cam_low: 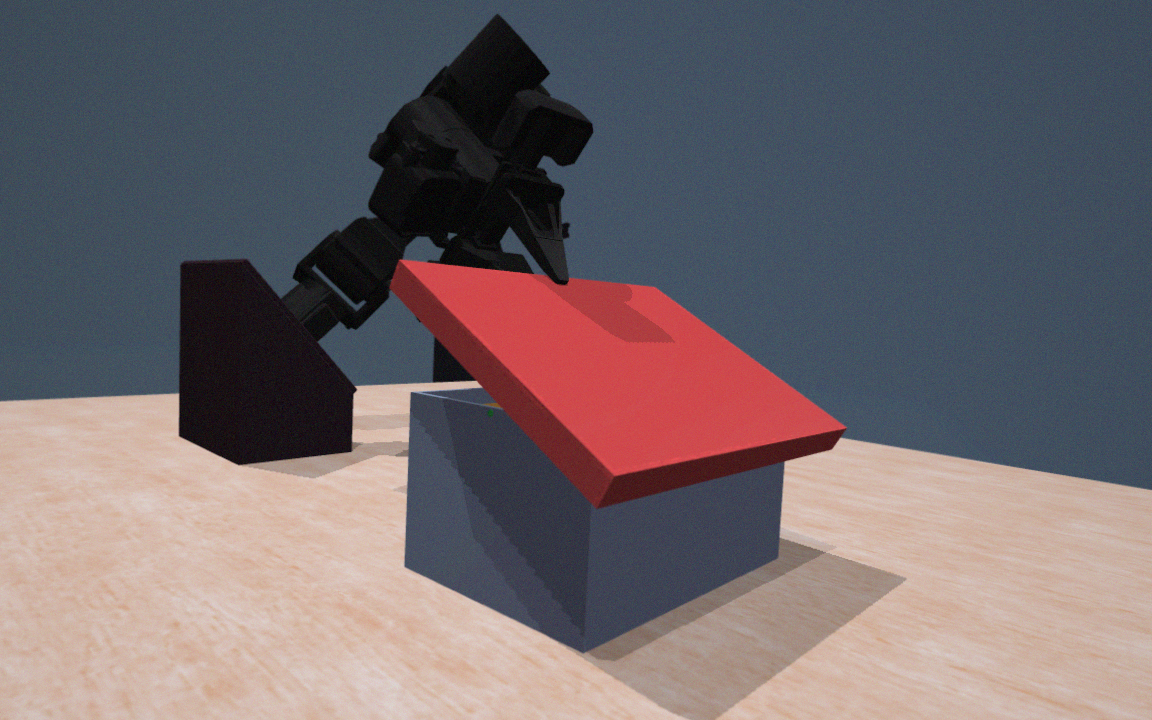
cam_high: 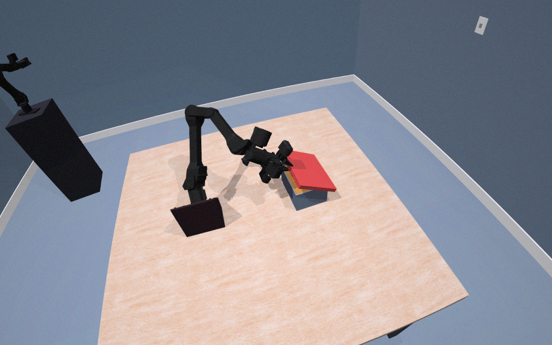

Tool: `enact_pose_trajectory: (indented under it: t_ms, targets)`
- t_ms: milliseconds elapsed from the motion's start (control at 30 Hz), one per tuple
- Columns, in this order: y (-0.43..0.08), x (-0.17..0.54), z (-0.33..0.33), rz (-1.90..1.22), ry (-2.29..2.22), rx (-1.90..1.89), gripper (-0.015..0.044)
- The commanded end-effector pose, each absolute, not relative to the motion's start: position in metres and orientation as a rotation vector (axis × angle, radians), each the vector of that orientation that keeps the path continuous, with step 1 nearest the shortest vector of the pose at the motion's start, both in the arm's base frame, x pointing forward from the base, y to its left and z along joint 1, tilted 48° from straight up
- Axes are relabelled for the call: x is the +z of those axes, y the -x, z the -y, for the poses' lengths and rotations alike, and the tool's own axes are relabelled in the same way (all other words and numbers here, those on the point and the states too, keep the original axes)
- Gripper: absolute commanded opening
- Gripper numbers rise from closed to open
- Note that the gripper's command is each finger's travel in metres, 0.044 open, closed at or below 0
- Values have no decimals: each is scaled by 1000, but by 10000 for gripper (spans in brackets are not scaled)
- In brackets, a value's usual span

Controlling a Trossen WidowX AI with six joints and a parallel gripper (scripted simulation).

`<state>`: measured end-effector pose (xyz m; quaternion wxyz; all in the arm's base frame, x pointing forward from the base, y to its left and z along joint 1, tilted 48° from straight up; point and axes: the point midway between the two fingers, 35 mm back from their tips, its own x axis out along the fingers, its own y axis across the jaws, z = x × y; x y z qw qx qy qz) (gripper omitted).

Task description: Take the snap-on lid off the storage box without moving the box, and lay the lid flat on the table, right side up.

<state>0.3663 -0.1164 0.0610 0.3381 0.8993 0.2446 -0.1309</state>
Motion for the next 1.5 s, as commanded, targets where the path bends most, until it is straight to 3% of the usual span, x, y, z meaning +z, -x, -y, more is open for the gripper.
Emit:
enact_pose_trajectory:
  t_ms: [0,1467]
  targets:
    - [-369,67,124,-631,-2342,-338,0]
    - [-383,107,169,-631,-2340,-339,0]
